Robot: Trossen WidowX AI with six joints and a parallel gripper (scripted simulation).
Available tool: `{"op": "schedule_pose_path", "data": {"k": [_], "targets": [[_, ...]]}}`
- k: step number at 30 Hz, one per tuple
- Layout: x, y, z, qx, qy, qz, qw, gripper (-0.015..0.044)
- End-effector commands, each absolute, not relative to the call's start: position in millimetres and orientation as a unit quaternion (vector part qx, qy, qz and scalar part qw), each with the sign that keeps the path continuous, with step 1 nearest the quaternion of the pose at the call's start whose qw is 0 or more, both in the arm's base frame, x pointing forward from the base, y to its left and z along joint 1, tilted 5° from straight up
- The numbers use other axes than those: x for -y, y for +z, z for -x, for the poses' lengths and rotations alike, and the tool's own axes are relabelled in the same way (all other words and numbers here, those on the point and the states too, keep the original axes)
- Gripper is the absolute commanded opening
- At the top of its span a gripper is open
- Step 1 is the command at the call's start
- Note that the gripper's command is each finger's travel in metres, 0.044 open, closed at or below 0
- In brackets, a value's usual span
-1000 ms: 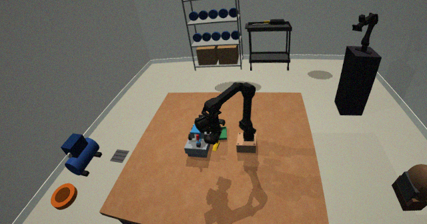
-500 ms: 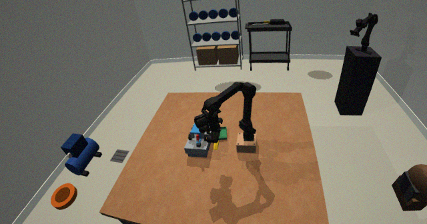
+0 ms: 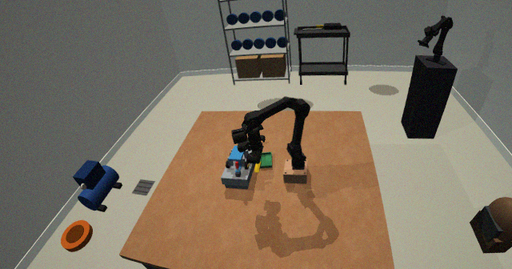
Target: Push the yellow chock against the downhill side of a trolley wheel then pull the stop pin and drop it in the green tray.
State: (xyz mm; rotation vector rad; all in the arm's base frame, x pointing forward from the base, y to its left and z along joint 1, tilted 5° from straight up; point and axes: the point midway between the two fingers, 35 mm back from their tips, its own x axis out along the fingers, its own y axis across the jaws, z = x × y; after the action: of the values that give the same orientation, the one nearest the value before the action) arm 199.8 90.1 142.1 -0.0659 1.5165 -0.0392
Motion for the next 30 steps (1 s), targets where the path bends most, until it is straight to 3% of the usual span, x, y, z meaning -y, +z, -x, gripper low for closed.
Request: {"op": "schedule_pose_path", "data": {"k": [1,30], "targets": [[-78,142,-203,-0.688,-0.019,0.033,0.725,0.0000],[24,143,-230,-0.687,-0.022,0.037,0.726,0.0000]]}}
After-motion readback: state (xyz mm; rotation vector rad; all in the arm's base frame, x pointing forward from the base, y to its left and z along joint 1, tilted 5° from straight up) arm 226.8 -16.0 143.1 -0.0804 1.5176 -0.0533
